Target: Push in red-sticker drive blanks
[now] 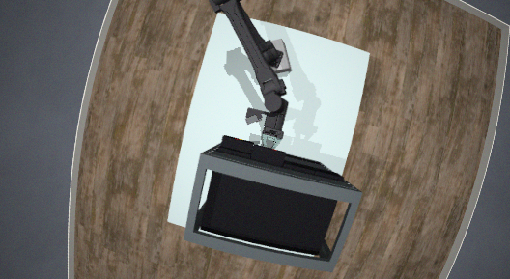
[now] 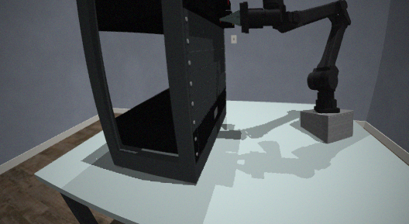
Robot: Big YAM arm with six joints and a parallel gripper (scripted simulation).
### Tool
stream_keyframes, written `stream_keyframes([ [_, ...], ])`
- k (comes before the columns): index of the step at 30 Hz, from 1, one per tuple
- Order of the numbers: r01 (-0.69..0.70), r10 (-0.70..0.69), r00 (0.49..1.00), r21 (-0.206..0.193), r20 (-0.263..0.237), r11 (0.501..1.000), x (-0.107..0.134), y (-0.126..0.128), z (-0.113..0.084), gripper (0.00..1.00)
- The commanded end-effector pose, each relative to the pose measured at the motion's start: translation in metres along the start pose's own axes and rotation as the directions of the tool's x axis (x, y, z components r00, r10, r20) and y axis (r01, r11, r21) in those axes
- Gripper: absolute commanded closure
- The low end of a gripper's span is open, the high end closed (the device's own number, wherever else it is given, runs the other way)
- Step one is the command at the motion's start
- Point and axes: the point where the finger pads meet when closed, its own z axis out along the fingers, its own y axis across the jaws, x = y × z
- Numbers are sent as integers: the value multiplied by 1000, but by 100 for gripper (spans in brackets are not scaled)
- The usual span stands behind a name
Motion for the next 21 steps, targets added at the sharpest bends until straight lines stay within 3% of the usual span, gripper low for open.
stream_keyframes([
  [1,-56,57,998,-56,20,997,-5,36,18,100],
  [8,-55,56,998,-55,18,997,-4,36,17,100],
  [10,-49,49,999,-43,-2,998,5,35,9,100],
  [11,-16,16,1000,-4,-13,1000,5,5,-8,100],
  [15,5,-5,1000,-3,-13,1000,5,5,-38,100],
  [17,5,-5,1000,-3,-13,1000,5,5,-38,100],
  [21,6,-6,1000,-3,-13,1000,6,4,-74,100],
])
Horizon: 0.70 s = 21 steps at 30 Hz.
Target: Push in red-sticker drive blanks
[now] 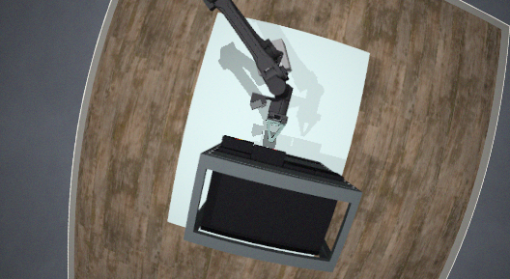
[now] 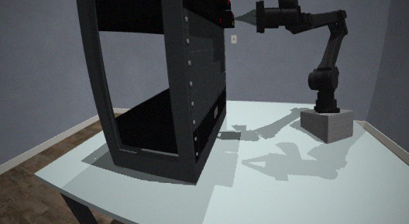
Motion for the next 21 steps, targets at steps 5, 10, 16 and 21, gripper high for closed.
stream_keyframes([
  [5,24,-24,999,-3,-27,1000,4,3,-47,100],
  [10,20,-20,1000,-2,-3,1000,1,11,-42,100],
  [16,-30,29,999,-37,-14,999,-4,63,-49,100],
  [21,-14,13,1000,-25,-18,1000,0,82,-50,100],
])
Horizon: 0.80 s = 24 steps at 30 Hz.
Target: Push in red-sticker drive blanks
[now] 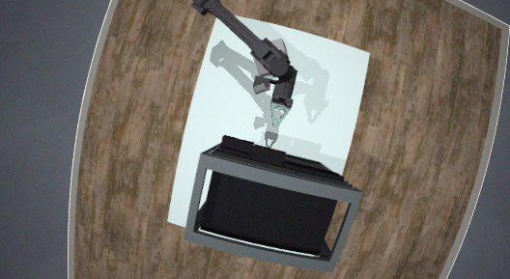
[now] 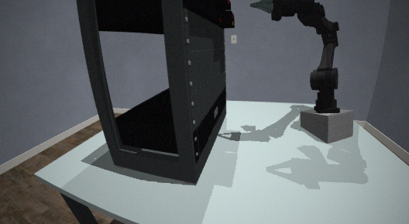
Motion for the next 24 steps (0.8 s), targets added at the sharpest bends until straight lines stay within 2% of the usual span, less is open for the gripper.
stream_keyframes([
  [1,-10,11,1000,-17,5,1000,-2,38,6,100],
  [3,-10,10,1000,-8,13,1000,-3,29,12,100],
  [4,10,-10,1000,10,6,1000,1,11,15,100],
  [5,-30,30,999,-18,16,999,-5,37,23,100],
  [7,-28,29,999,-19,16,999,-5,37,39,100],
  [9,-28,29,999,-19,16,999,-5,37,39,100],
  [12,-43,44,999,-37,21,998,-7,42,63,100],
  [14,-46,47,999,-43,23,998,-7,43,73,100],
  [17,-46,47,999,-43,23,998,-7,43,74,100],
  [19,-65,65,998,-62,3,996,-6,52,66,100],
  [24,-48,49,999,-44,15,998,-4,44,72,100],
])
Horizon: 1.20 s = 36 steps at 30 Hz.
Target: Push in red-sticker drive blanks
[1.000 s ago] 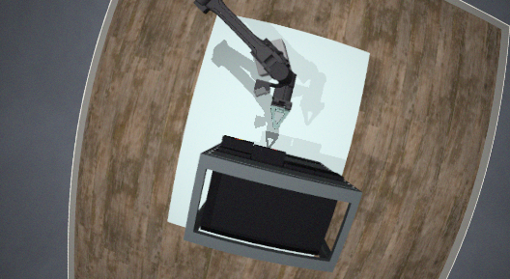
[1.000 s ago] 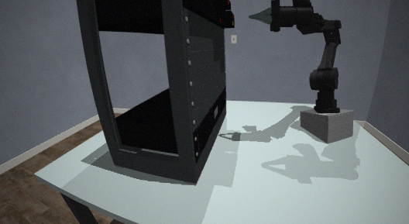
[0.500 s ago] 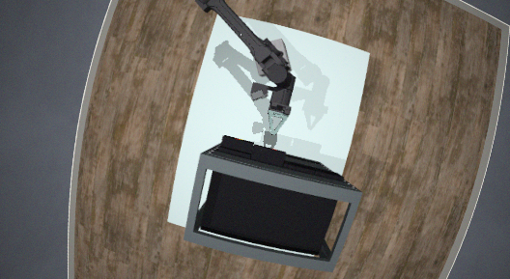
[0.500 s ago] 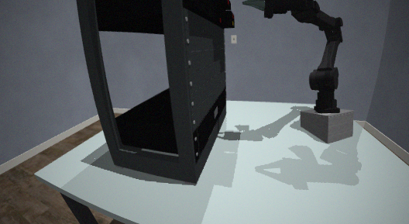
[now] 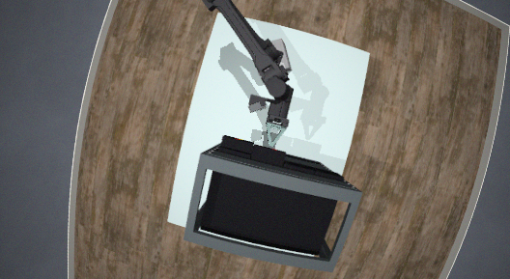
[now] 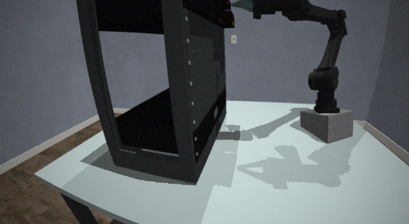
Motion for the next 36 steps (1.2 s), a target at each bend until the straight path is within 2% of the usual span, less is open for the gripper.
stream_keyframes([
  [1,-74,75,997,-55,17,996,-7,39,7,100],
  [5,-63,63,998,-44,14,997,-4,30,6,100],
  [8,-76,77,997,-57,16,995,-7,40,5,100],
  [10,-64,64,998,-45,5,997,-6,41,2,100],
  [12,-69,70,998,-50,6,996,-9,47,-1,100],
  [19,-52,53,999,-34,13,998,-7,41,5,100],
  [20,-19,19,1000,-2,3,1000,0,15,2,100],
  [31,-24,24,1000,-6,6,1000,-3,17,3,100],
  [34,-42,43,999,-25,17,999,-8,33,10,100],
  [36,-42,43,999,-25,17,999,-8,33,10,100],
])
